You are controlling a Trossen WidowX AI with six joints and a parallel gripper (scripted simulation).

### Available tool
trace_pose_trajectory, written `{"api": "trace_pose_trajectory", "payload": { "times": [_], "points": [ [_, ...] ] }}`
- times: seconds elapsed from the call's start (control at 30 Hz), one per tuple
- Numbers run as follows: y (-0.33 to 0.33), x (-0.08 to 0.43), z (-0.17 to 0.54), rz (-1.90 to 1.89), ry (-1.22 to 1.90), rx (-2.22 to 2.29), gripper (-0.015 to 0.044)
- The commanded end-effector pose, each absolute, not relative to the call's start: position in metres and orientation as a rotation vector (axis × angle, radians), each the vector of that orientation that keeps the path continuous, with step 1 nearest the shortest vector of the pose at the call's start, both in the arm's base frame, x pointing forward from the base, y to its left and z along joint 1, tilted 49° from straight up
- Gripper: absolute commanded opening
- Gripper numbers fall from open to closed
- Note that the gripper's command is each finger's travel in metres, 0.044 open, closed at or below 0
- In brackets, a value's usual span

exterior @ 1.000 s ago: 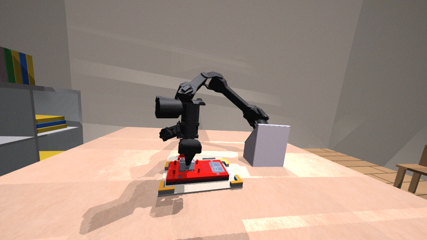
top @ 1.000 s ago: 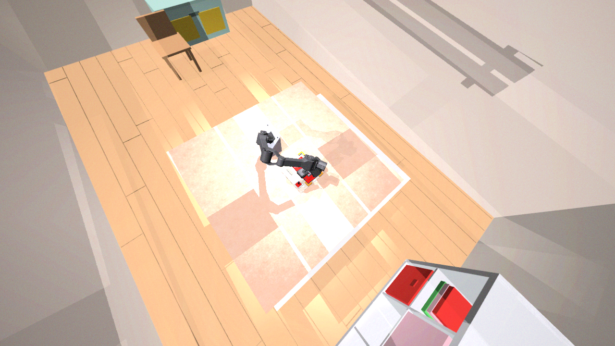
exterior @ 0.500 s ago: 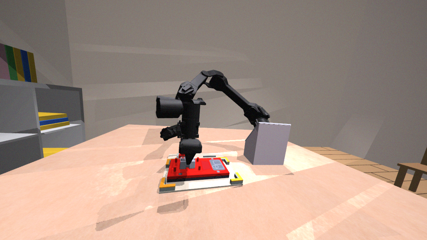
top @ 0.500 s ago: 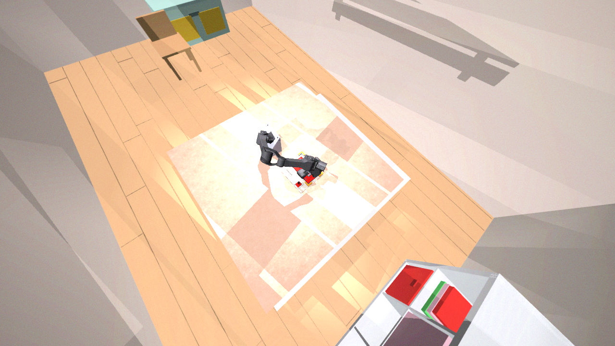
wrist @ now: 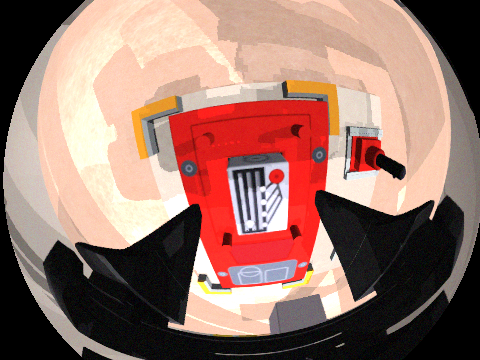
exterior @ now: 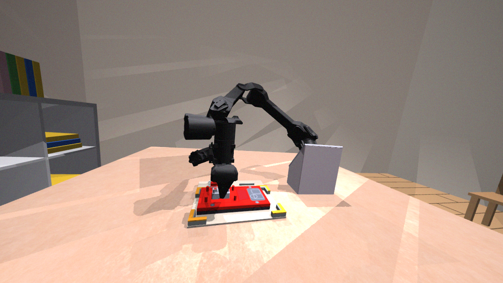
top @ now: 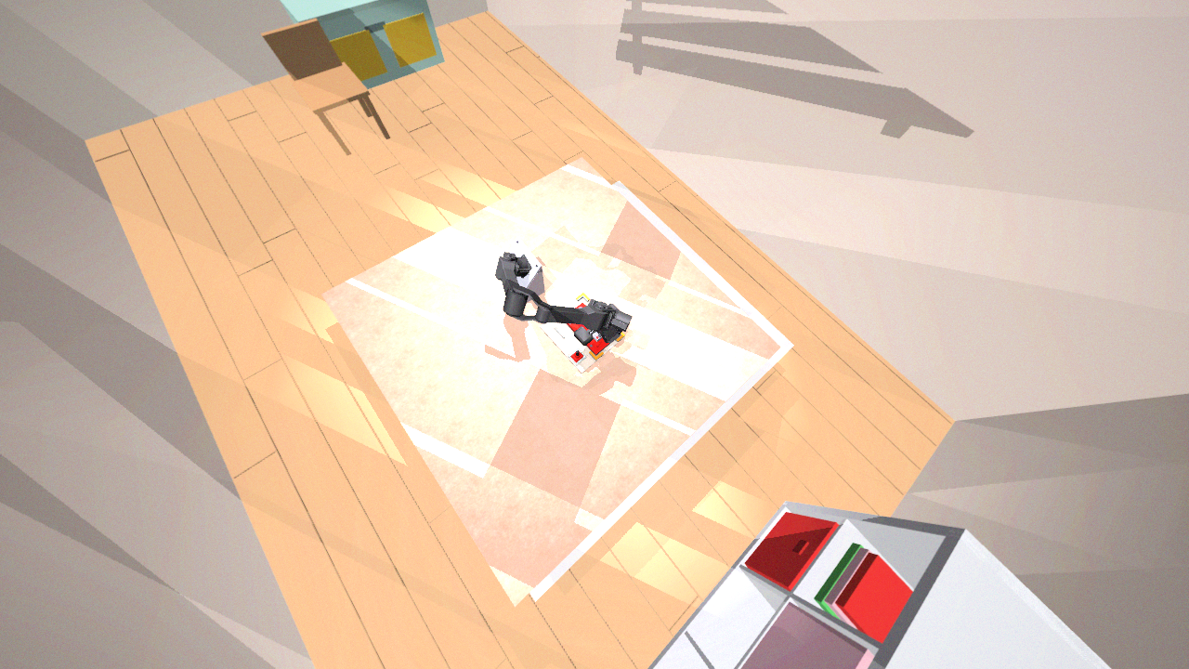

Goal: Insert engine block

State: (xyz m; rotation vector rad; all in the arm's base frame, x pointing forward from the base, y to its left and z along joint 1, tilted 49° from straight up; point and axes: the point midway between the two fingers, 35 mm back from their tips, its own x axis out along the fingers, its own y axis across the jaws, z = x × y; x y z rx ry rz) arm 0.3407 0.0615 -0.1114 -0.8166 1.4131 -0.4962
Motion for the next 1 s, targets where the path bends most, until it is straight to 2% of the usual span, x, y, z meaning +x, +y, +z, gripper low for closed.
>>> {"api": "trace_pose_trajectory", "payload": {
  "times": [0.0, 0.67, 0.97],
  "points": [
    [0.062, 0.341, -0.111, -0.497, 1.413, -0.817, 0.044],
    [0.072, 0.34, -0.101, -0.495, 1.409, -0.82, 0.044],
    [0.072, 0.34, -0.101, -0.495, 1.409, -0.82, 0.0204]
  ]
}}
